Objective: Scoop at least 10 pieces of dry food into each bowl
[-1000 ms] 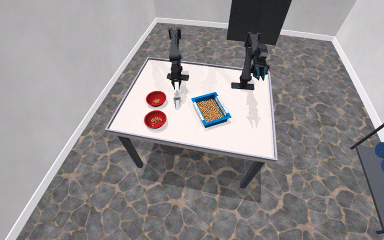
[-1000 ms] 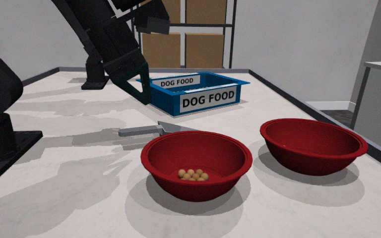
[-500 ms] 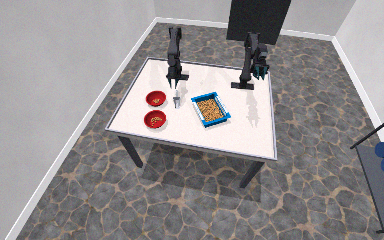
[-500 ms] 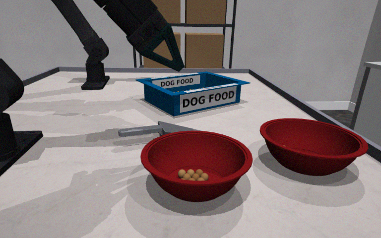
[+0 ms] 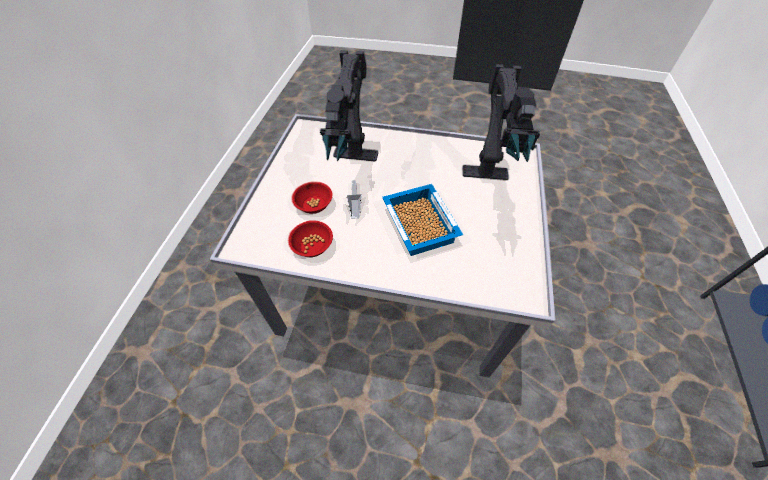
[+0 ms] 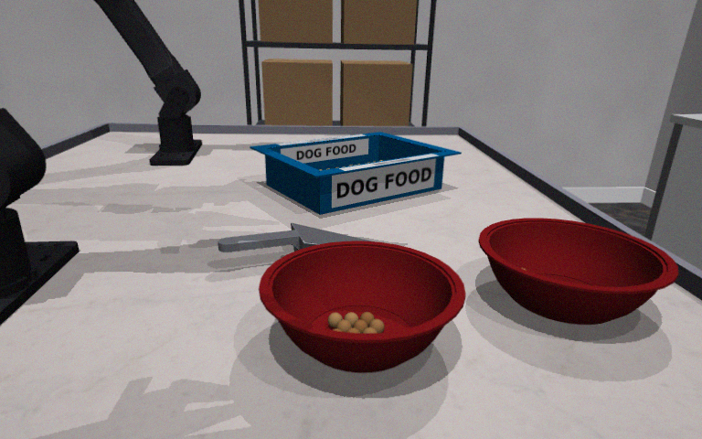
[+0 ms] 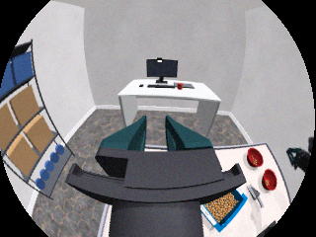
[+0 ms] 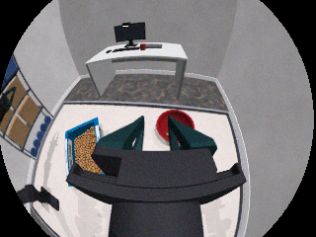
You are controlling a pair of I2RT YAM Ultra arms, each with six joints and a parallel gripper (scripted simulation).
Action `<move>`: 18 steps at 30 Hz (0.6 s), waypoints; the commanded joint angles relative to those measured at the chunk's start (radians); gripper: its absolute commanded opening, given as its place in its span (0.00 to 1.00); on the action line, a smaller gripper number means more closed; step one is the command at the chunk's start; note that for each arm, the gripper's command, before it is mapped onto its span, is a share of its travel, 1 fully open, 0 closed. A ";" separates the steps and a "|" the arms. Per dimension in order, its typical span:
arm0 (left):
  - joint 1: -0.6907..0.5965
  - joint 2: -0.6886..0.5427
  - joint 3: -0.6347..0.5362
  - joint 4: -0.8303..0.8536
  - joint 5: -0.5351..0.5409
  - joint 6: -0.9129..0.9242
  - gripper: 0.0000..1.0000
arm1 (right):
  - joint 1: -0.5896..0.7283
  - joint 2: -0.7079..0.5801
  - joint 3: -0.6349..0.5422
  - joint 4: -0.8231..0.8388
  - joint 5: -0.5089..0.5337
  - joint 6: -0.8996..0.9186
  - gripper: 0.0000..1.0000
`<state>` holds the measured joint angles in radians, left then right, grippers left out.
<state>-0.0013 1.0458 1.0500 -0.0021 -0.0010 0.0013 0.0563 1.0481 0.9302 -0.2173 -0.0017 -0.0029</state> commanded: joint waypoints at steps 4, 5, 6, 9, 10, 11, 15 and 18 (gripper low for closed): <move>0.005 0.016 -0.014 -0.006 0.008 -0.008 0.26 | -0.047 -0.011 0.100 0.204 0.008 0.007 0.32; 0.007 0.018 -0.004 -0.004 0.008 -0.008 0.26 | -0.053 -0.011 0.111 0.228 0.008 0.007 0.32; 0.011 0.021 -0.007 0.009 0.009 -0.007 0.26 | -0.059 -0.003 0.121 0.243 0.000 0.007 0.32; 0.006 -0.028 0.014 -0.005 0.005 -0.008 0.26 | -0.069 0.022 0.147 0.255 -0.006 0.008 0.32; 0.006 -0.028 0.014 -0.005 0.005 -0.008 0.26 | -0.069 0.022 0.147 0.255 -0.006 0.008 0.32; 0.006 -0.028 0.014 -0.005 0.005 -0.008 0.26 | -0.069 0.022 0.147 0.255 -0.006 0.008 0.32; 0.007 0.005 0.027 -0.007 0.004 -0.004 0.26 | -0.063 -0.020 0.162 0.214 0.009 0.009 0.32; 0.008 0.008 0.028 -0.007 0.004 -0.004 0.26 | -0.058 -0.020 0.170 0.211 0.007 0.007 0.32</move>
<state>-0.0002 1.0466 1.0466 -0.0010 -0.0002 0.0002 -0.0013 1.0534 1.0550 0.0093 -0.0006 0.0010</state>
